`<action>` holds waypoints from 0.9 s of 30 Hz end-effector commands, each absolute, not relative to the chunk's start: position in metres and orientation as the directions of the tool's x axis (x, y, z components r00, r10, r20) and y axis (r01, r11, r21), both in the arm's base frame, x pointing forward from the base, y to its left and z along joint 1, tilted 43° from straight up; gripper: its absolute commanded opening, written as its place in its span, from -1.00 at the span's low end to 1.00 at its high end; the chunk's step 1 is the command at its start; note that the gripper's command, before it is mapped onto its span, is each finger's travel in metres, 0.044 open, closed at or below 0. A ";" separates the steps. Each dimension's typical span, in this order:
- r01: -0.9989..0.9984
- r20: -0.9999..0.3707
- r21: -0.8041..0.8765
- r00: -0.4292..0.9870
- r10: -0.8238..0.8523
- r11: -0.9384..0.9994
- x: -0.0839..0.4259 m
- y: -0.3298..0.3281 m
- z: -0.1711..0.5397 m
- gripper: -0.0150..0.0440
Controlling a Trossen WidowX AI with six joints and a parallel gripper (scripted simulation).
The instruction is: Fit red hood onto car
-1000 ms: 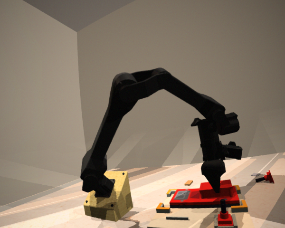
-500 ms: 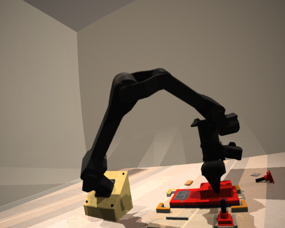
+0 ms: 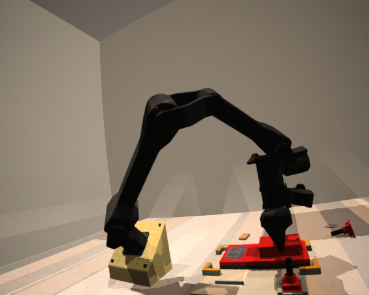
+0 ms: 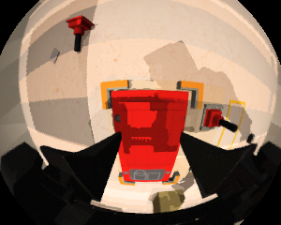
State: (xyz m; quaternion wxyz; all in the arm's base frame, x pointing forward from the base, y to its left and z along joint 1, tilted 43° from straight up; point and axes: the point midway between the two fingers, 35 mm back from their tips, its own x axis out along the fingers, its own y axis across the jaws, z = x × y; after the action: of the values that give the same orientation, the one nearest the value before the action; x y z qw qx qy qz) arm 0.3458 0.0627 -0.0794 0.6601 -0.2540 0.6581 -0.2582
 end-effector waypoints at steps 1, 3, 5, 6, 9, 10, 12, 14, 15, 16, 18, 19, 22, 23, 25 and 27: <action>0.007 -0.738 -0.675 0.001 -0.675 0.738 0.346 0.063 -0.079 1.00; 0.007 -0.738 -0.675 0.001 -0.675 0.738 0.346 0.064 -0.078 1.00; 0.007 -0.738 -0.675 -0.002 -0.675 0.738 0.347 0.069 -0.073 1.00; 0.007 -0.738 -0.674 -0.003 -0.674 0.738 0.348 0.074 -0.069 1.00; 0.006 -0.738 -0.674 -0.012 -0.674 0.738 0.349 0.092 -0.049 1.00; 0.006 -0.738 -0.675 -0.014 -0.675 0.738 0.349 0.098 -0.043 1.00; 0.006 -0.737 -0.676 -0.019 -0.676 0.737 0.348 0.107 -0.032 1.00; 0.006 -0.737 -0.676 -0.020 -0.676 0.737 0.348 0.111 -0.028 1.00; 0.006 -0.737 -0.676 -0.020 -0.676 0.737 0.348 0.111 -0.028 1.00; 0.006 -0.737 -0.676 -0.020 -0.676 0.737 0.348 0.111 -0.028 1.00; 0.006 -0.737 -0.676 -0.020 -0.676 0.737 0.348 0.111 -0.028 1.00; 0.006 -0.737 -0.676 -0.020 -0.676 0.737 0.348 0.111 -0.028 1.00; 0.006 -0.737 -0.676 -0.020 -0.676 0.737 0.348 0.111 -0.028 1.00; 0.006 -0.737 -0.676 -0.020 -0.676 0.737 0.348 0.111 -0.028 1.00; 0.006 -0.737 -0.676 -0.020 -0.676 0.737 0.348 0.111 -0.028 1.00; 0.006 -0.737 -0.676 -0.020 -0.676 0.737 0.348 0.111 -0.028 1.00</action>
State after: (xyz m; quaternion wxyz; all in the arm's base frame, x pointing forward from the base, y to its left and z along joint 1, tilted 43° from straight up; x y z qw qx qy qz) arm 0.3485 0.1109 -0.0283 0.6539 -0.2549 0.6632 -0.2599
